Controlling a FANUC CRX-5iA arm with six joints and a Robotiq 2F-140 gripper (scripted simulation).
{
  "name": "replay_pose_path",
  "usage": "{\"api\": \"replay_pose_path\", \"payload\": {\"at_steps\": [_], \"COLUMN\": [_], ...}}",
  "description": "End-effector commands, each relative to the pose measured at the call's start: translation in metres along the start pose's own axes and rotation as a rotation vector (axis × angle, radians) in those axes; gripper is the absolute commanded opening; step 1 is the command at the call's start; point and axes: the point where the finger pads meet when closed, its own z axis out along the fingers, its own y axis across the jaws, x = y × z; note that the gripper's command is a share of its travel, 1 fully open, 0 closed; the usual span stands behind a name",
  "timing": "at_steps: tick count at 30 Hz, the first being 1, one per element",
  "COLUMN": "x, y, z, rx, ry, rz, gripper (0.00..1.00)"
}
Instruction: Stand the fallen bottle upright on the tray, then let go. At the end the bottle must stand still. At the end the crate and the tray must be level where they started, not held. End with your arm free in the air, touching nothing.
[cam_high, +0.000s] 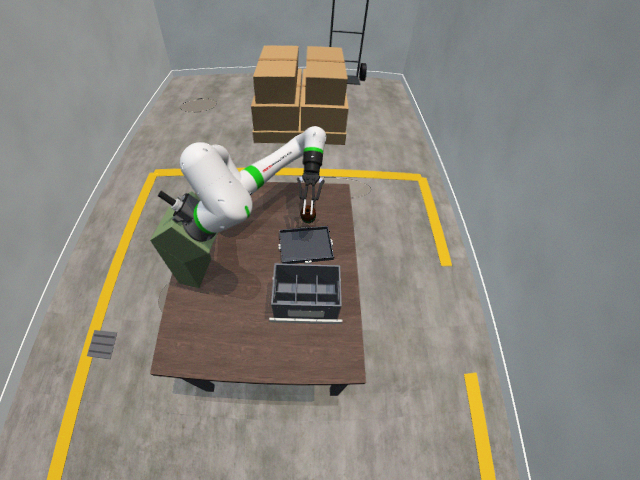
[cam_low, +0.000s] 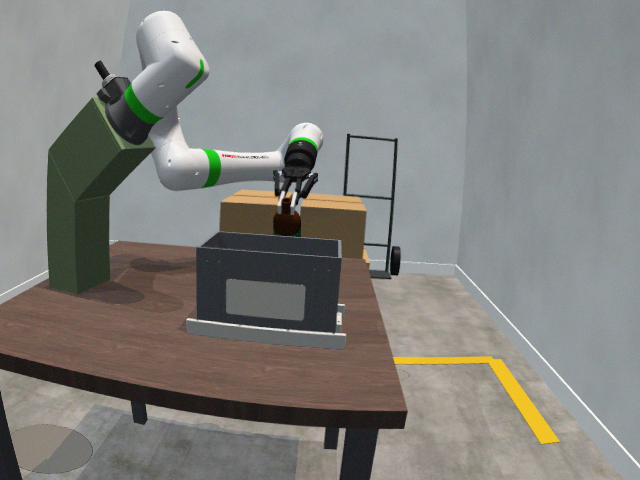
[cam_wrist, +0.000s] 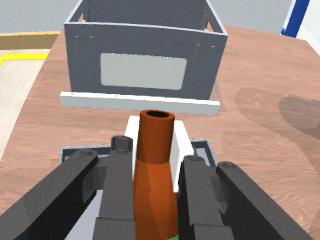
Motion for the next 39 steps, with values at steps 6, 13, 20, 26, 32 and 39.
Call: {"api": "replay_pose_path", "payload": {"at_steps": [6,13,20,26,32,39], "x": [0.0001,0.0001,0.0,-0.0002,-0.0008,-0.0014], "y": [0.0,0.0,0.0,0.0,0.0,0.0], "z": [-0.0001,-0.0001,-0.0001,-0.0001,-0.0002,-0.0003], "rx": [0.0,0.0,0.0,0.0,-0.001,-0.001], "ry": [0.0,0.0,0.003,0.021,0.055,0.091], "rz": [0.0,0.0,0.0,0.0,0.0,0.0], "gripper": [0.0,0.0,0.0,0.0,0.0,0.0]}}
